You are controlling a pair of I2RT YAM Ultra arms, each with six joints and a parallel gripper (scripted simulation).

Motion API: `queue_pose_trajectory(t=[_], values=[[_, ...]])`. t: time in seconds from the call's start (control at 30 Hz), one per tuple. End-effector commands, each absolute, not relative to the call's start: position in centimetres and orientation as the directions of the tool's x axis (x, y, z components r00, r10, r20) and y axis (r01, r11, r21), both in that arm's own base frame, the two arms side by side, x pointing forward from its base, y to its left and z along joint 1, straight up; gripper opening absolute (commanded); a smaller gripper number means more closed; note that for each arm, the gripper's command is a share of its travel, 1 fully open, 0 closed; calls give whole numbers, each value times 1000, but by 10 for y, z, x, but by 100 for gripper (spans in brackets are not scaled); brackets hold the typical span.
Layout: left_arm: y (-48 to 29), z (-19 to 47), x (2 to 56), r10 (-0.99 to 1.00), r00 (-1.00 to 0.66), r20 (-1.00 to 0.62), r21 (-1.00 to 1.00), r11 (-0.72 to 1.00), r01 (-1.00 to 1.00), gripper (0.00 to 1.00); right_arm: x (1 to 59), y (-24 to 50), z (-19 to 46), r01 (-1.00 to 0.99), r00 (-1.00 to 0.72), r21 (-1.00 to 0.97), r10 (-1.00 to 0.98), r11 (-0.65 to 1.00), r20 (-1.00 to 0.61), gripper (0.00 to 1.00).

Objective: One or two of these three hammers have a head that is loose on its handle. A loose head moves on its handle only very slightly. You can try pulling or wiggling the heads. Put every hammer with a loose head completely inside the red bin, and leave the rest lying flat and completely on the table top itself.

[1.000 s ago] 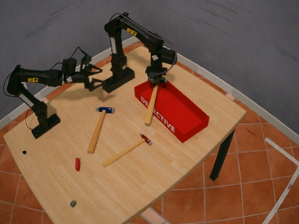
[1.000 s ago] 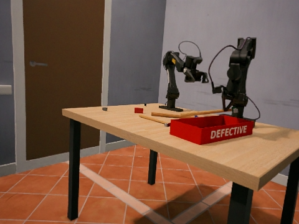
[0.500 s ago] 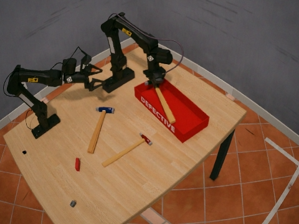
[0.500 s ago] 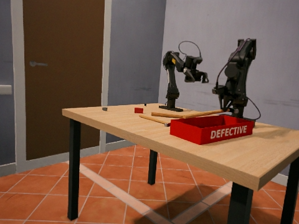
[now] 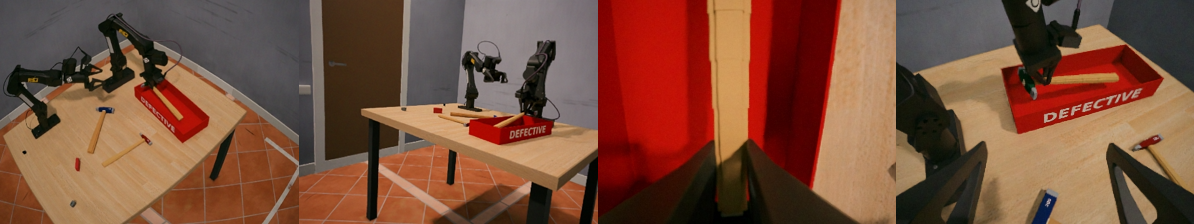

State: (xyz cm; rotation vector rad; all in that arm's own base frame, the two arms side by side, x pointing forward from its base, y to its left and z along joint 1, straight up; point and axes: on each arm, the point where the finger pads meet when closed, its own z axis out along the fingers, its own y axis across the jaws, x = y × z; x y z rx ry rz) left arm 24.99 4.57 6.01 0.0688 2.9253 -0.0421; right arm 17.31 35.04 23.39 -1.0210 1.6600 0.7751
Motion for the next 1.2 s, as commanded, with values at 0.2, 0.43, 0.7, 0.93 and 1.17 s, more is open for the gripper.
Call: queue_pose_trajectory(t=[0.2, 0.43, 0.7, 0.93, 1.17], values=[[50, 74, 262, 17, -955, -295, -4, 1000, 19, 10, 176, 348, 229, -892, -157, 23, -262, 452, -952, 100], [50, 80, 263, 20, -962, -273, -10, 1000, 24, 10, 175, 350, 236, -894, -150, 23, -250, 448, -957, 100], [52, 79, 270, 22, -954, -300, -2, 1000, 24, 10, 175, 350, 236, -894, -150, 23, -250, 448, -957, 100], [54, 60, 279, 22, -943, -333, 8, 1000, 21, 10, 175, 350, 236, -894, -150, 23, -250, 448, -957, 100], [55, 38, 282, 23, -935, -353, 13, 1000, 20, 10, 175, 350, 236, -894, -150, 23, -250, 448, -957, 100]])
